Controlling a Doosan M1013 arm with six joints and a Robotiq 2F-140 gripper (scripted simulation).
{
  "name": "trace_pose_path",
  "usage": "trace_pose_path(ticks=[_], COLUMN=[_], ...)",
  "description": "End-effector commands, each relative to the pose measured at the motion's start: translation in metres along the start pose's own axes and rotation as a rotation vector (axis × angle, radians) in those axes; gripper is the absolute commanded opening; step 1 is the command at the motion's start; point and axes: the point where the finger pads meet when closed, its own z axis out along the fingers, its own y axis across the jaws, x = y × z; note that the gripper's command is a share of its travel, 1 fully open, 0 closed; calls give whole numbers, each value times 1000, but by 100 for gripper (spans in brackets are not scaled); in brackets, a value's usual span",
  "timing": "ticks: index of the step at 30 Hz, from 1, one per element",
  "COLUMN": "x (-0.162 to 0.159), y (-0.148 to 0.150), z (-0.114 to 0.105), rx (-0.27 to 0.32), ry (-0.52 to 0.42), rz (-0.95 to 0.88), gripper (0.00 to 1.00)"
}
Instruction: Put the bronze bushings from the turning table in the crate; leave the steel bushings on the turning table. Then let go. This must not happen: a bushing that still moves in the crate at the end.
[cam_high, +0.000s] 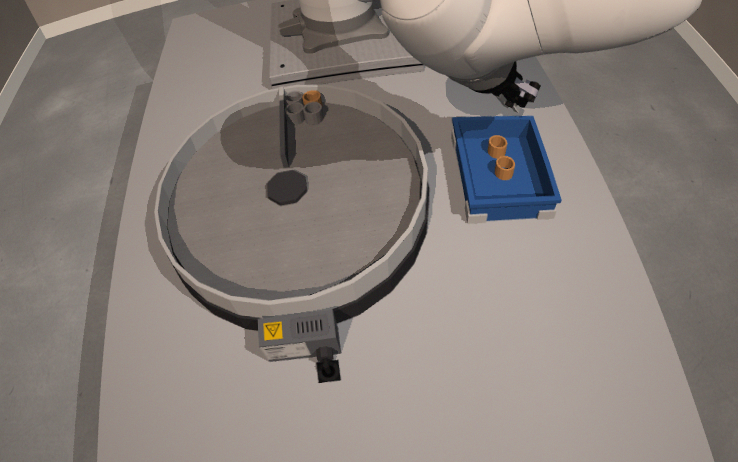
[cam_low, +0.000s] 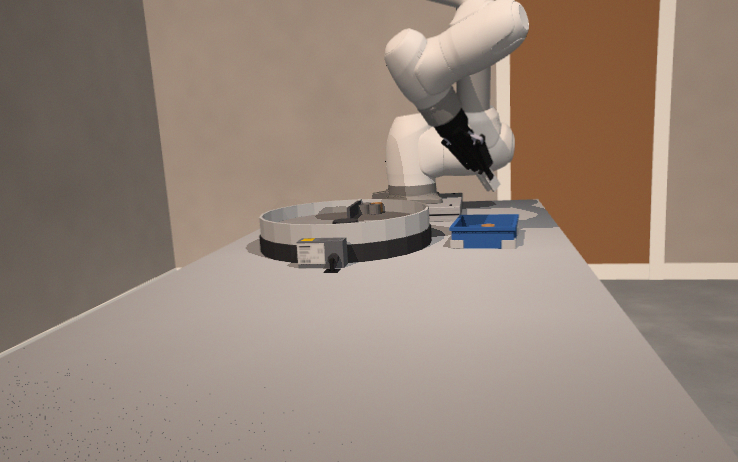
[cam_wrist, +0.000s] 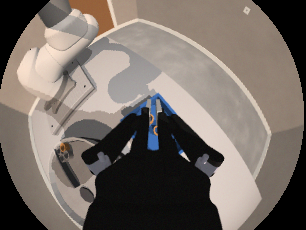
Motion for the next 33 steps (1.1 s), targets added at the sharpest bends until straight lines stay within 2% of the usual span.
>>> trace_pose_path(ticks=[1,18,22,25,26,33], x=[0,-1,-18,-20,-29,-50], y=[0,-3,-46,-52,-73,-126], z=[0,-1,-14,-16,-23,-41], rx=[0,0,0,0,0,0], ry=[0,0,1,1,1,1], rz=[0,0,0,0,0,0], gripper=[7,6,6,6,6,6])
